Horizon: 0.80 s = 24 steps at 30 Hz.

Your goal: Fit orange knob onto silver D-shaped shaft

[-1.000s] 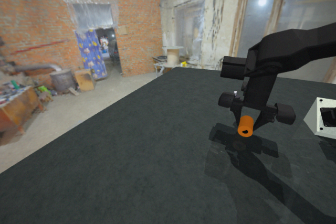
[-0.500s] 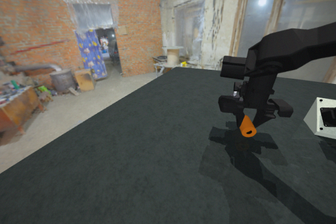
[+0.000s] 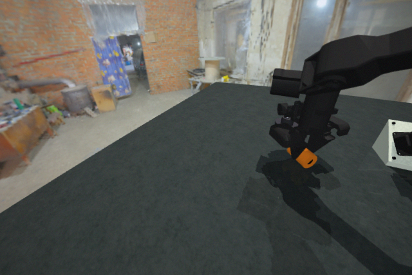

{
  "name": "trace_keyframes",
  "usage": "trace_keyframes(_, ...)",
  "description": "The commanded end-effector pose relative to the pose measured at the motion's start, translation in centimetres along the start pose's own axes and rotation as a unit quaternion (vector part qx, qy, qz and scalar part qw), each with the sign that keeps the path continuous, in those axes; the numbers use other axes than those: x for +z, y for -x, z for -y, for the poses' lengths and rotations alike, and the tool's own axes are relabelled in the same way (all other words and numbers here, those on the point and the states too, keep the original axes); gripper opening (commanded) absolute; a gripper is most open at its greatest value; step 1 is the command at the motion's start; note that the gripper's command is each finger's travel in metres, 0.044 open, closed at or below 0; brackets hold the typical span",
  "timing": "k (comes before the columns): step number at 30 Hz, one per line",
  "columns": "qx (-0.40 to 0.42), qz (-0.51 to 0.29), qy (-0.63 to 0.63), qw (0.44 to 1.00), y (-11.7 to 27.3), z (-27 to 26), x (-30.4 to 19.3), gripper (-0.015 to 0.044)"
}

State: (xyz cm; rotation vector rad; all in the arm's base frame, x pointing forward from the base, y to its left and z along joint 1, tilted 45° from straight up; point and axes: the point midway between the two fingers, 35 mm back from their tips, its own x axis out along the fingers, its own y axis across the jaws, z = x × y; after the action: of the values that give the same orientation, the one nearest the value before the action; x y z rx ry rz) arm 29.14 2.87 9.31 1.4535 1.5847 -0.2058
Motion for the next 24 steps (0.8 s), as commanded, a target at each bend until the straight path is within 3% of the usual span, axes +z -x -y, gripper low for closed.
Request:
trace_keyframes(1, 0.002, 0.001, 0.053, 0.999, 0.15, -0.06, -0.01, 0.0179)
trace_keyframes(7, 0.002, 0.001, 0.068, 0.998, 0.15, -0.06, -0.01, 0.0179)
trace_keyframes(24, 0.002, 0.002, 0.313, 0.95, 0.15, -0.06, -0.01, 0.0179)
